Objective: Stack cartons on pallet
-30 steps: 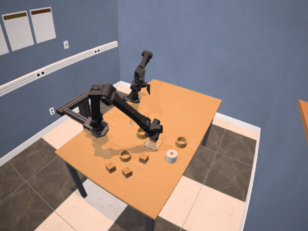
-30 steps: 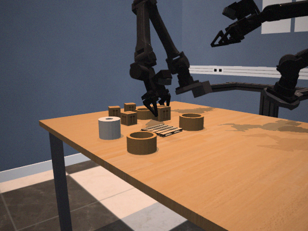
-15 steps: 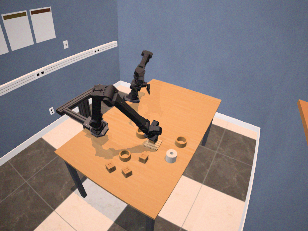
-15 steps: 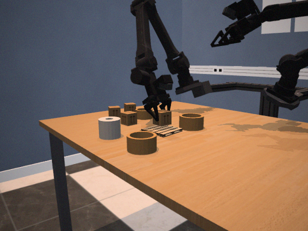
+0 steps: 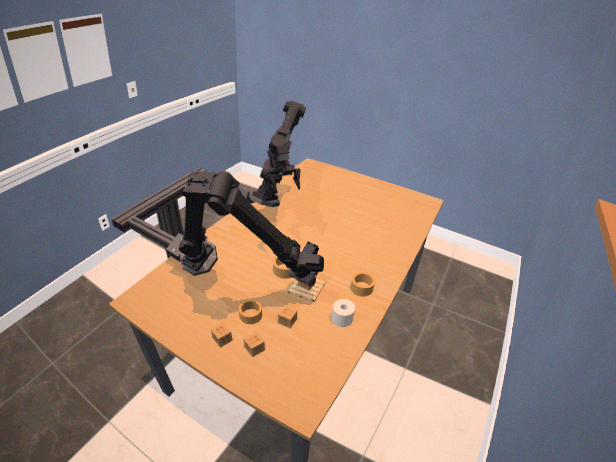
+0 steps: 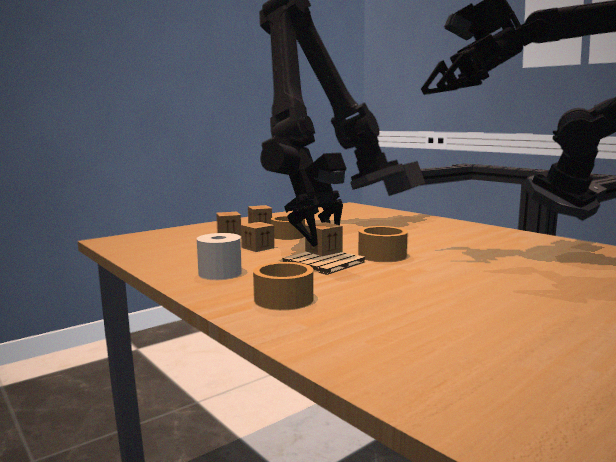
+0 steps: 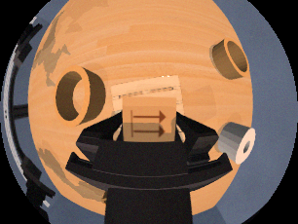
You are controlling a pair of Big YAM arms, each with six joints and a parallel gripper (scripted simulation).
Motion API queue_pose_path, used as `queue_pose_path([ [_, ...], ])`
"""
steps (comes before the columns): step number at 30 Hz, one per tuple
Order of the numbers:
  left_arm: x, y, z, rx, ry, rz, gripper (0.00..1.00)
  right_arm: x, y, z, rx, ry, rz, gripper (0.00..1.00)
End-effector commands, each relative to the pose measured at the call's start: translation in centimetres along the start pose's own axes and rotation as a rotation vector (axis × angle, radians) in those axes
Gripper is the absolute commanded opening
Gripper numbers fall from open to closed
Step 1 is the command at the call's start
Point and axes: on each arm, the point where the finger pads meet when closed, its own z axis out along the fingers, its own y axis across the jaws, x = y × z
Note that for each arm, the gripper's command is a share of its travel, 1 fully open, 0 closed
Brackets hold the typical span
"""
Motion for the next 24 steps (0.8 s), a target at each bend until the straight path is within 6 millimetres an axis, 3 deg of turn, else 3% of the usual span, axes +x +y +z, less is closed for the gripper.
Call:
queue_pose_path([
  [1,-0.35,0.30,-0.04,-0.005,-0.003,-0.018,1.00,0.14,-0.14,0.67,0.003,-0.006,-0.007,0.50],
  [24,-0.35,0.30,-0.04,-0.005,-0.003,-0.018,1.00,0.34,-0.45,1.09,0.011,-0.010,-0.007,0.50],
])
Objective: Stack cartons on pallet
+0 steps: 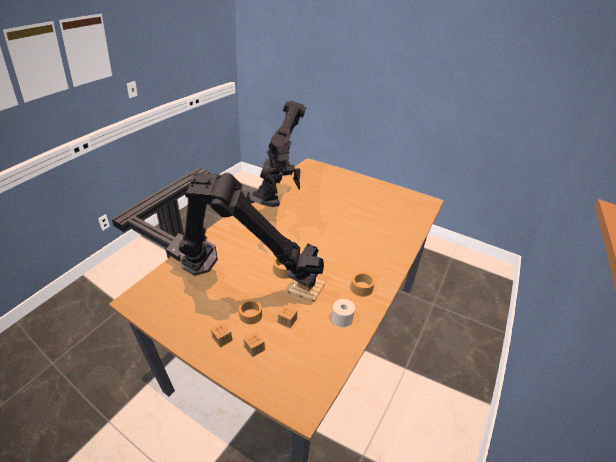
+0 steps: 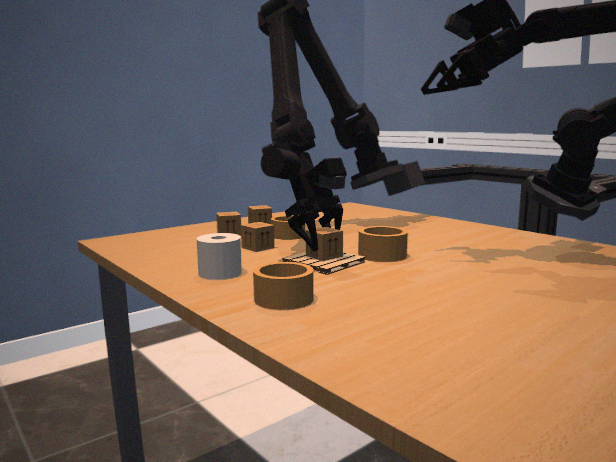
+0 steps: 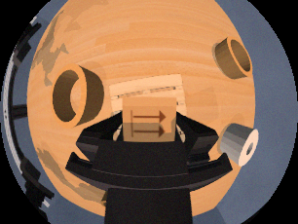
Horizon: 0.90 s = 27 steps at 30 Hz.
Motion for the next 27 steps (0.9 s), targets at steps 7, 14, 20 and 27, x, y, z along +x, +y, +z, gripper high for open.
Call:
queue_pose_path([
  [7,-0.4,0.3,0.0,-0.005,-0.003,-0.018,1.00,-0.3,-0.4,-0.2,0.012,-0.008,-0.005,0.61],
  [14,-0.4,0.3,0.0,-0.005,-0.003,-0.018,1.00,0.5,-1.7,-1.5,0.015,-0.008,-0.001,0.79],
  [20,-0.4,0.3,0.0,-0.005,-0.003,-0.018,1.00,0.5,-0.6,-1.8,-0.009,-0.004,-0.014,0.79],
  [27,-0.4,0.3,0.0,-0.005,-0.003,-0.018,1.00,0.2,0.9,-2.9,-0.014,-0.003,-0.009,0.79],
])
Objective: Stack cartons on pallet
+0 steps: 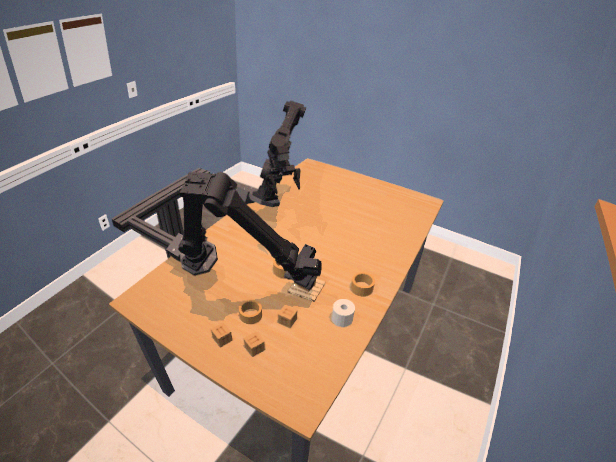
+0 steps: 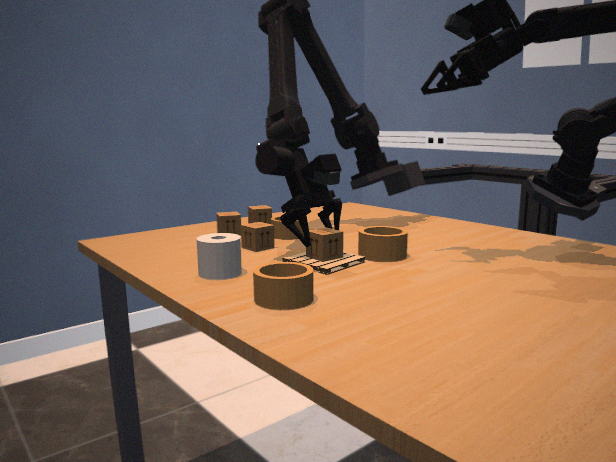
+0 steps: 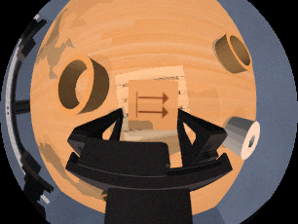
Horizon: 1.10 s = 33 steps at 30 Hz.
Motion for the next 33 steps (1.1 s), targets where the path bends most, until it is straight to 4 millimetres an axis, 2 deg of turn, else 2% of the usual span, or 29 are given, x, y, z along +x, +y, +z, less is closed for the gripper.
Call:
queue_pose_path([
  [1,-0.4,0.3,0.0,-0.005,-0.003,-0.018,1.00,-0.8,1.1,-1.7,0.005,-0.008,-0.008,0.79],
  [3,-0.4,0.3,0.0,-0.005,-0.003,-0.018,1.00,-0.8,1.6,-3.1,0.005,-0.009,-0.008,0.79],
  [5,-0.4,0.3,0.0,-0.005,-0.003,-0.018,1.00,-0.8,1.6,-3.1,0.005,-0.009,-0.008,0.79],
  [6,-0.4,0.3,0.0,-0.005,-0.003,-0.018,1.00,-0.3,0.6,-4.4,0.021,-0.012,0.001,0.79],
  [9,-0.4,0.3,0.0,-0.005,-0.003,-0.018,1.00,0.2,1.0,-7.9,0.018,-0.012,-0.001,0.79],
  [10,-0.4,0.3,0.0,-0.005,-0.003,-0.018,1.00,-0.3,-0.2,-9.7,0.042,-0.020,-0.003,0.79],
  [15,-0.4,0.3,0.0,-0.005,-0.003,-0.018,1.00,-1.4,-2.9,-16.4,0.103,-0.039,-0.010,0.79],
  [16,-0.4,0.3,0.0,-0.005,-0.003,-0.018,1.00,-1.6,-1.6,-16.0,0.080,-0.031,-0.011,0.79],
  [18,-0.4,0.3,0.0,-0.005,-0.003,-0.018,1.00,-1.9,-0.7,-14.1,0.046,-0.022,-0.023,0.79],
  [20,-0.4,0.3,0.0,-0.005,-0.003,-0.018,1.00,-1.8,-0.1,-13.4,0.030,-0.016,-0.021,0.79],
  [27,-0.4,0.3,0.0,-0.005,-0.003,-0.018,1.00,-1.2,-0.2,-13.3,0.032,-0.014,0.012,0.79],
  [28,-0.8,0.6,0.2,-0.013,-0.011,-0.042,1.00,-0.4,-0.2,-14.0,0.050,-0.018,0.050,0.79],
  [30,-2.4,0.4,0.3,-0.007,-0.034,-0.026,1.00,0.1,-0.5,-14.0,0.078,-0.019,0.109,0.79],
  [33,-3.5,-1.1,1.5,0.021,-0.055,-0.005,1.00,1.9,-1.3,-14.0,0.140,-0.016,0.266,0.79],
])
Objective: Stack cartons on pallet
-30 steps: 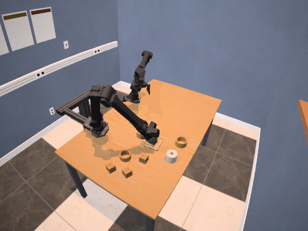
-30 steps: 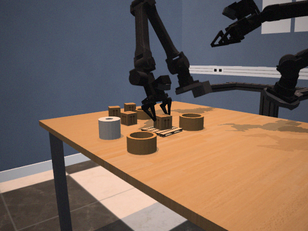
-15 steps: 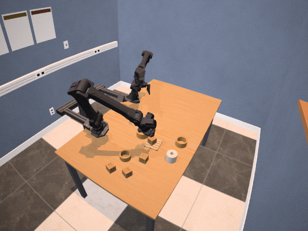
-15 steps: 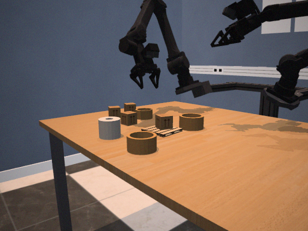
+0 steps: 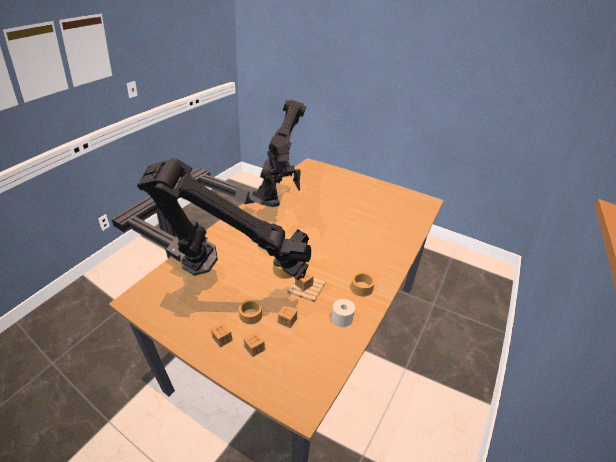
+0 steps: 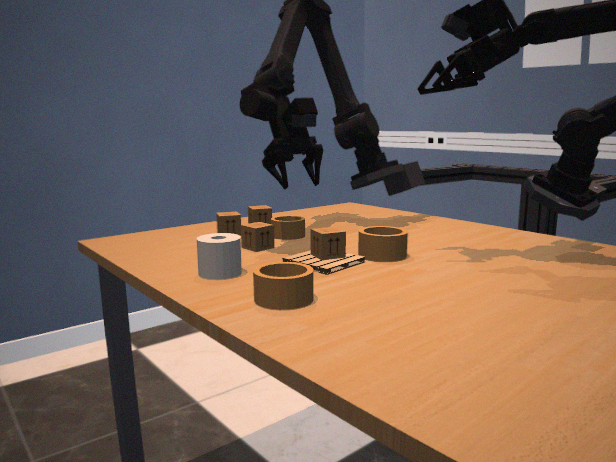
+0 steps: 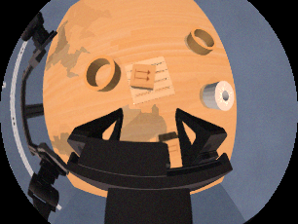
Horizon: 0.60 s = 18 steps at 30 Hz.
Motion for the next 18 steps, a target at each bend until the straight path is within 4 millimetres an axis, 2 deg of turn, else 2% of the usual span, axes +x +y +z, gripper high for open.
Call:
queue_pose_path([
  [1,-3.5,-1.4,1.6,0.024,-0.052,0.006,1.00,2.1,-2.1,-1.0,0.109,-0.009,0.216,0.79],
  [4,-4.4,-3.0,3.5,0.053,-0.069,0.016,1.00,4.2,-3.0,-1.0,0.178,-0.003,0.345,0.79],
  [6,-4.4,-3.0,3.5,0.053,-0.069,0.016,1.00,4.2,-3.0,-1.0,0.178,-0.003,0.345,0.79],
  [7,-4.7,-3.5,4.1,0.060,-0.076,0.021,1.00,4.3,-4.2,-1.6,0.216,-0.016,0.391,0.79],
  [8,-5.0,-4.1,4.8,0.070,-0.083,0.026,1.00,5.6,-3.5,-1.1,0.223,-0.005,0.443,0.79],
  [18,-5.9,-10.1,11.2,0.175,-0.146,0.065,1.00,12.3,-4.9,-2.2,0.445,-0.015,0.829,0.79],
])
